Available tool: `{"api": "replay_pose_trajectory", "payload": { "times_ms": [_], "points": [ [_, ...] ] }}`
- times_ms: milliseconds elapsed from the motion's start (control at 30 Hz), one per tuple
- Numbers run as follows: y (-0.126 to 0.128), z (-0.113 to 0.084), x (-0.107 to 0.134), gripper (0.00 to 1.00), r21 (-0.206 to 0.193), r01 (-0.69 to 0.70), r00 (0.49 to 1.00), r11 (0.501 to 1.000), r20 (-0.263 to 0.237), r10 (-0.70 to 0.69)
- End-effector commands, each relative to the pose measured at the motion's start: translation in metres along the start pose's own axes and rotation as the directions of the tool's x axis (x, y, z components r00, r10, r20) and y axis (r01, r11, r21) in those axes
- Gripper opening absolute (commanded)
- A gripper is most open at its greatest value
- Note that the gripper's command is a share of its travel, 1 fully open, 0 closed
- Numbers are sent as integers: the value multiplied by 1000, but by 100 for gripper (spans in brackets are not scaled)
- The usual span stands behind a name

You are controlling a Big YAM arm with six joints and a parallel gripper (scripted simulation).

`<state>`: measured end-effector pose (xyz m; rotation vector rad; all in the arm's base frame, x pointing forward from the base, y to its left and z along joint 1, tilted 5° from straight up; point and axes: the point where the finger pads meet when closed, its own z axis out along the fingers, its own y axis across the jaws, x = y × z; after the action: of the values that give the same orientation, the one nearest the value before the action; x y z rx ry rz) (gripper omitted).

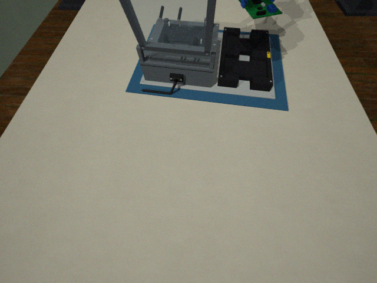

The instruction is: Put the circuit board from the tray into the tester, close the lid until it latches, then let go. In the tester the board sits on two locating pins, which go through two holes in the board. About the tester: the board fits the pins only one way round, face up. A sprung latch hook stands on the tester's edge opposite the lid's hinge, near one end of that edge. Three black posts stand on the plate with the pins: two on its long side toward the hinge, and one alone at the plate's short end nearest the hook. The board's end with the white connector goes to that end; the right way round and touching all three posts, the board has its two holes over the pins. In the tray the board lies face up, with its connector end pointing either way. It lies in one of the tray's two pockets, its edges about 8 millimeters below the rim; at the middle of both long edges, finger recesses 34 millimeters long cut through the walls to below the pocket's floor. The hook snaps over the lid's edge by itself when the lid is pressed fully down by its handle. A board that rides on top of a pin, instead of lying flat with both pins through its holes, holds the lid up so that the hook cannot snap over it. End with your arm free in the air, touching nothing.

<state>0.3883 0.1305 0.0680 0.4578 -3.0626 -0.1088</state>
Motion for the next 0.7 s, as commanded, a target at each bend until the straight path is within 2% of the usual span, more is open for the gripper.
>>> {"api": "replay_pose_trajectory", "payload": {
  "times_ms": [0,200,400,467,667],
  "points": [
    [-2,-28,-31,72,-8,-117,990,993,82,117],
    [-2,-28,-31,72,-21,-270,959,963,79,271],
    [-2,-28,-31,72,-33,-419,904,907,75,421],
    [-2,-28,-31,72,-33,-419,904,907,75,421],
    [-2,-28,-30,72,-44,-558,826,829,69,560]
  ]
}}
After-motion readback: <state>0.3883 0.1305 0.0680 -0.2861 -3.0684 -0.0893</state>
